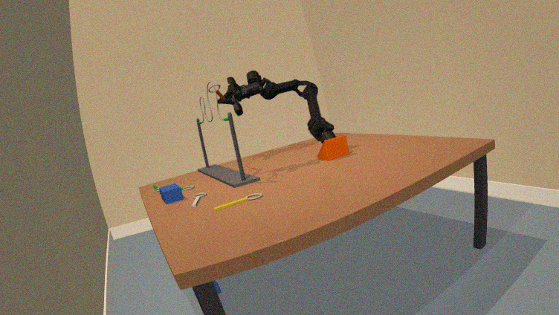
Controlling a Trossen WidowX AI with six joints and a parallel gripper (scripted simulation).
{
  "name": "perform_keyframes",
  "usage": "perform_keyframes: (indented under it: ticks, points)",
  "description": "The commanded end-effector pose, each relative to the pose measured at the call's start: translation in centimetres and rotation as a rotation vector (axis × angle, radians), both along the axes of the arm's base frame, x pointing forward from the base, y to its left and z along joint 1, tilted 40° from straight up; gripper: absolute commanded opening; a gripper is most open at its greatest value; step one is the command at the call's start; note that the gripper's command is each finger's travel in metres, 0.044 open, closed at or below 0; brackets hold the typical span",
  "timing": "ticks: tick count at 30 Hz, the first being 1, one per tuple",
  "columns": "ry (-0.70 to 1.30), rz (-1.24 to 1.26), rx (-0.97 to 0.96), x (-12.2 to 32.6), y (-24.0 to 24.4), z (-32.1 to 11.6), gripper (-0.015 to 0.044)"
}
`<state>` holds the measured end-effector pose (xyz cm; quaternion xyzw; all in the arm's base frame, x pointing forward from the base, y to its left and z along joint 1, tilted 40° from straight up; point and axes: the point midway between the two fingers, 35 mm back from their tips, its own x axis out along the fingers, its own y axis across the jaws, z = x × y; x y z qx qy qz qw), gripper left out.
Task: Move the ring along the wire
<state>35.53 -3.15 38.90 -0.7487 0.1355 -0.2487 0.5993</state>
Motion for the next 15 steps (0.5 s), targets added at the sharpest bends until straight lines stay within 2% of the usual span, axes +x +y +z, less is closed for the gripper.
perform_keyframes:
  ticks: [1,15]
  points:
    - [0.007,0.003,-0.057,-0.05,0.08,0.08,-0.0150]
    - [0.020,0.003,-0.246,-0.04,0.31,0.81,-0.0150]
